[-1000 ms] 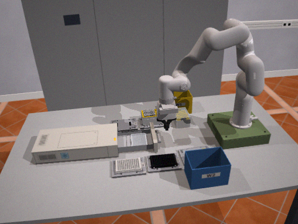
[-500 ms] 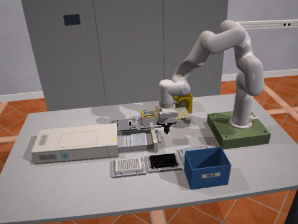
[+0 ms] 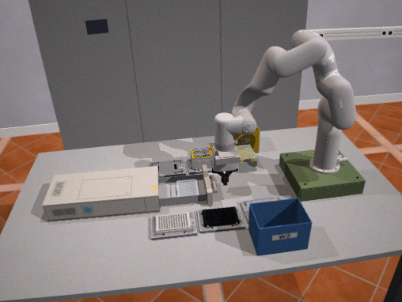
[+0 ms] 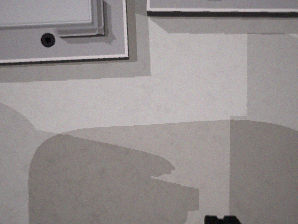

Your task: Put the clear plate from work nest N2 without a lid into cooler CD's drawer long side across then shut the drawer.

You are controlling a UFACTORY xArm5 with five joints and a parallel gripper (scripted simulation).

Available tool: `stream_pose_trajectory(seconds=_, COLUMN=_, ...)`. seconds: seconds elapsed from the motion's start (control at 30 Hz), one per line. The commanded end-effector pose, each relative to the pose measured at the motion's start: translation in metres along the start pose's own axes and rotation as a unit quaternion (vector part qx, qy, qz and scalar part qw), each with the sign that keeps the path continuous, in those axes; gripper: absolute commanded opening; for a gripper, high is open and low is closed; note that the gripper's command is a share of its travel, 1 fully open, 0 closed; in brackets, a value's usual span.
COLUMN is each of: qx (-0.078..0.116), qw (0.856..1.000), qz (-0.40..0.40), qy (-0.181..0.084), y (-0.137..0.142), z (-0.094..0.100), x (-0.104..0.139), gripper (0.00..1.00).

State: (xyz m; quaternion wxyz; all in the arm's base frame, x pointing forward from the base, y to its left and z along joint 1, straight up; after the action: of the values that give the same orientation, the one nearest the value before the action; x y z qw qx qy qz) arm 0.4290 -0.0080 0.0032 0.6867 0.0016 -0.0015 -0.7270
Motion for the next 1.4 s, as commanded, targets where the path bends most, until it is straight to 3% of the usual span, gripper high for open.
stream_pose_trajectory(seconds=0.0, qx=0.003, qw=1.000, qz=0.000, qy=-0.003, y=0.002, z=-0.004, x=0.000, gripper=0.00)
stream_pose_trajectory(seconds=0.37, qx=0.003, qw=1.000, qz=0.000, qy=-0.003, y=0.002, z=-0.006, x=0.000, gripper=0.00)
stream_pose_trajectory(seconds=1.37, qx=0.003, qw=1.000, qz=0.000, qy=-0.003, y=0.040, z=-0.006, x=0.000, gripper=0.00)
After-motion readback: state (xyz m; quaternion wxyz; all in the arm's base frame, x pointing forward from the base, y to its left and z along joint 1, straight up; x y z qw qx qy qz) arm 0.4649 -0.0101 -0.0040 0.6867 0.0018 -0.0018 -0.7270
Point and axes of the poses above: the point where the finger pads meet when closed, its own z axis back along the fingers, its own y axis across the jaws, x = y × z, the point moved 1 cm from there along z, back along the fingers
